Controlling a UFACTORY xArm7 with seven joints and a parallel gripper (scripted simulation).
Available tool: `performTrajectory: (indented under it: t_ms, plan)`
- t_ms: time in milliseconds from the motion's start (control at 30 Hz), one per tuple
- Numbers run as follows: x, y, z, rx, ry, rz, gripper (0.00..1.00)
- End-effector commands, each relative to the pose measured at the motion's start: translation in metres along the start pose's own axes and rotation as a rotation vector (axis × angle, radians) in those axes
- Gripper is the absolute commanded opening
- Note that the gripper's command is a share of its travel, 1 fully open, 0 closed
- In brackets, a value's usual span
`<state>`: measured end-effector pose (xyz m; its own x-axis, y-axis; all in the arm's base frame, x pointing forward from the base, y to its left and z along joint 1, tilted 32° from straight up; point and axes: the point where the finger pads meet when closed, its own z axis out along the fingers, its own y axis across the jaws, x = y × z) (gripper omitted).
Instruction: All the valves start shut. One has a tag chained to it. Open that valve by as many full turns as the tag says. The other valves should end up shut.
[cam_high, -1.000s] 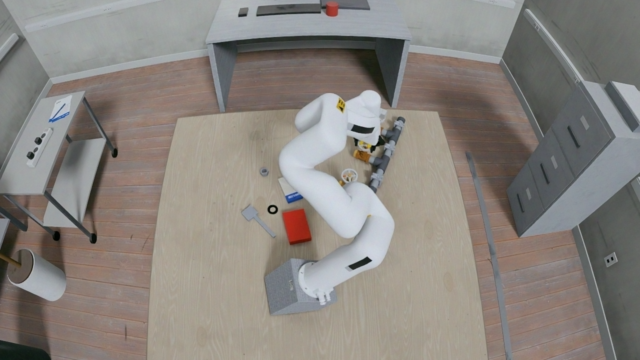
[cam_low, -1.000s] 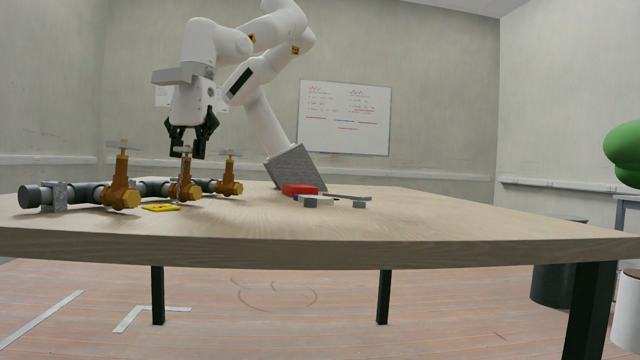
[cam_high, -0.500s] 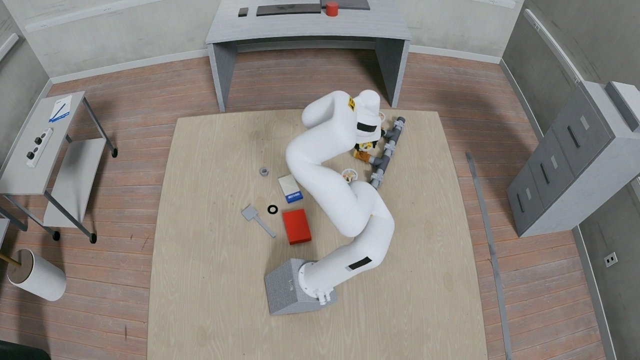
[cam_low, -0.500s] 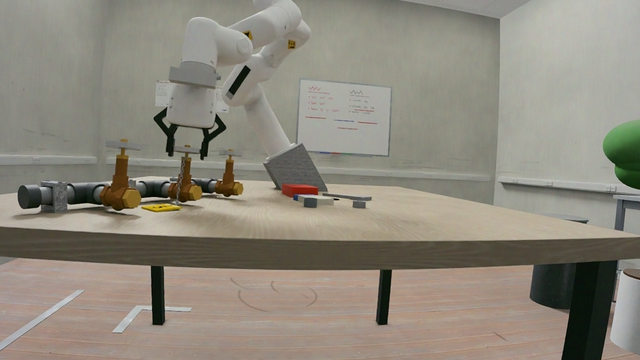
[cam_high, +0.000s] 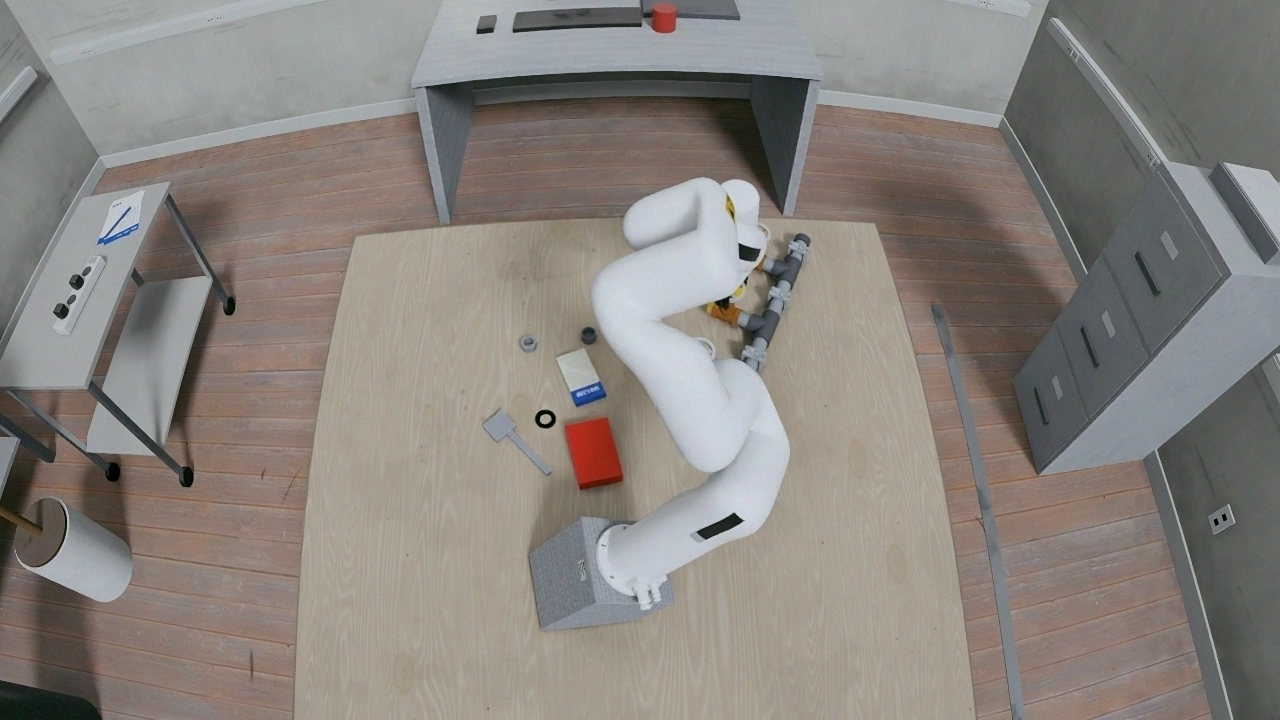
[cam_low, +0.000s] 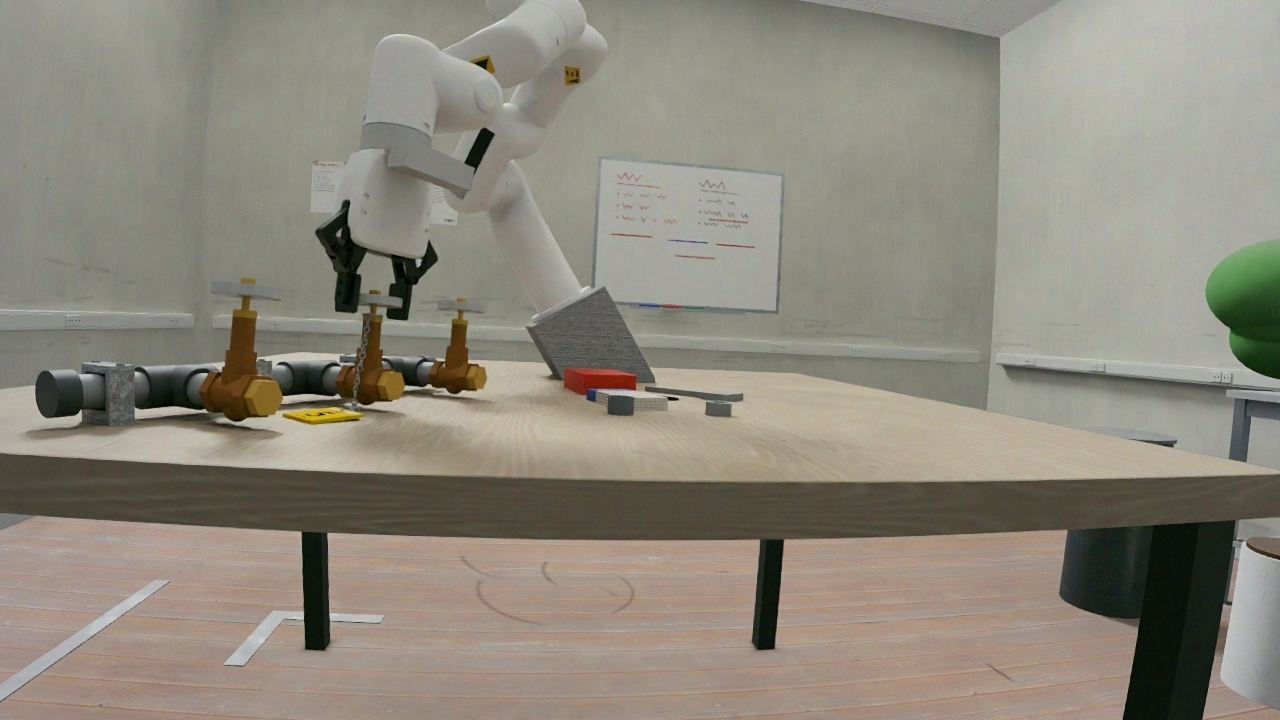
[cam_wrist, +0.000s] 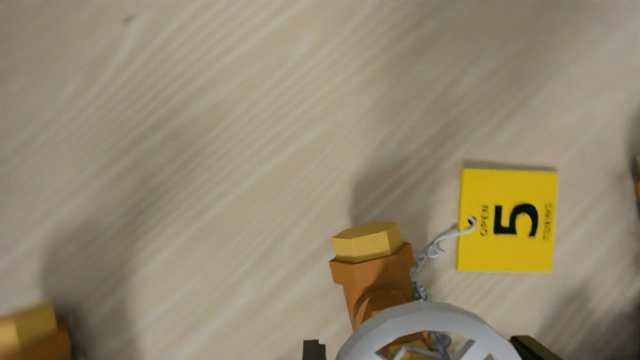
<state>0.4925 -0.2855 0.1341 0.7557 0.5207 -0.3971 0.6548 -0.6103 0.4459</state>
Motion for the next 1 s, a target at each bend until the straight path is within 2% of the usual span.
performTrajectory:
  t_ms: [0, 133, 600, 633, 967]
  plan:
    - [0.0023, 0.0015, -0.0025, -0.010, 0.032, -0.280, 0.00]
    - [0.0023, 0.0015, -0.0025, -0.013, 0.041, -0.477, 0.00]
    - [0.0023, 0.0015, -0.0025, -0.015, 0.045, -0.587, 0.00]
    - [0.0023, 0.0015, -0.0025, -0.015, 0.045, -0.587, 1.00]
    - [0.0023, 0.0015, -0.0025, -0.015, 0.045, -0.587, 1.00]
